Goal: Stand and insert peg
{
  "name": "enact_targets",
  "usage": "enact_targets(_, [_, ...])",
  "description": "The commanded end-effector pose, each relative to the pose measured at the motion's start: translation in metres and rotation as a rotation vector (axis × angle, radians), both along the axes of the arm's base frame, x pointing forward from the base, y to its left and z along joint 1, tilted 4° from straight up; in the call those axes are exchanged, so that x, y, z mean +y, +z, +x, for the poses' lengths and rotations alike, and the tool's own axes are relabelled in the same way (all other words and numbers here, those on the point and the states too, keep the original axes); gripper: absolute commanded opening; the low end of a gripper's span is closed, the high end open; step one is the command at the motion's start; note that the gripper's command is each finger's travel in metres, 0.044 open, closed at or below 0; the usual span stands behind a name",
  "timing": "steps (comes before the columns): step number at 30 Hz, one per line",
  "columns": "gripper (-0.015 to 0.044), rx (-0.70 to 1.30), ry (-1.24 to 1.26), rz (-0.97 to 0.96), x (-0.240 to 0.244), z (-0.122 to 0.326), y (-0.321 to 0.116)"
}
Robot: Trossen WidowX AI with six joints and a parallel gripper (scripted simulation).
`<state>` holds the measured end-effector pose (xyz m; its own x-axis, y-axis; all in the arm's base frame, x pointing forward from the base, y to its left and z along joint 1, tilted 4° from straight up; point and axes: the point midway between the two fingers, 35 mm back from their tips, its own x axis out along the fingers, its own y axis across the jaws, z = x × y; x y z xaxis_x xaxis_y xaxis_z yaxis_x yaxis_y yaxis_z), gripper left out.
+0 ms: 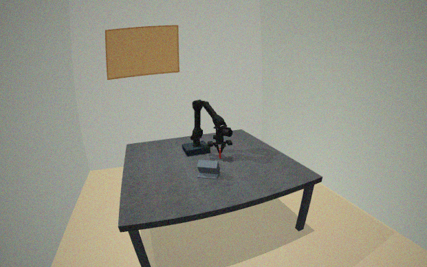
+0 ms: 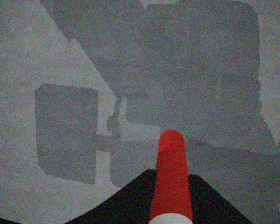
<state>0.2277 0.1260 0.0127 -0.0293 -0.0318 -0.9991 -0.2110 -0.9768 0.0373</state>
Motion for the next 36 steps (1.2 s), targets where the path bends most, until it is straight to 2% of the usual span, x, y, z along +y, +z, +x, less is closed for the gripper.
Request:
enact_targets(1, [0.0000, 0.000, 0.000, 0.000, 0.000, 0.000, 0.000])
enact_targets(7, [0.0000, 0.001, 0.001, 0.000, 0.001, 0.002, 0.010])
enact_targets(25, [0.0000, 0.003, 0.006, 0.002, 0.004, 0.006, 0.078])
enact_targets(36, [0.0000, -0.060, 0.019, -0.024, -0.001, 0.016, 0.075])
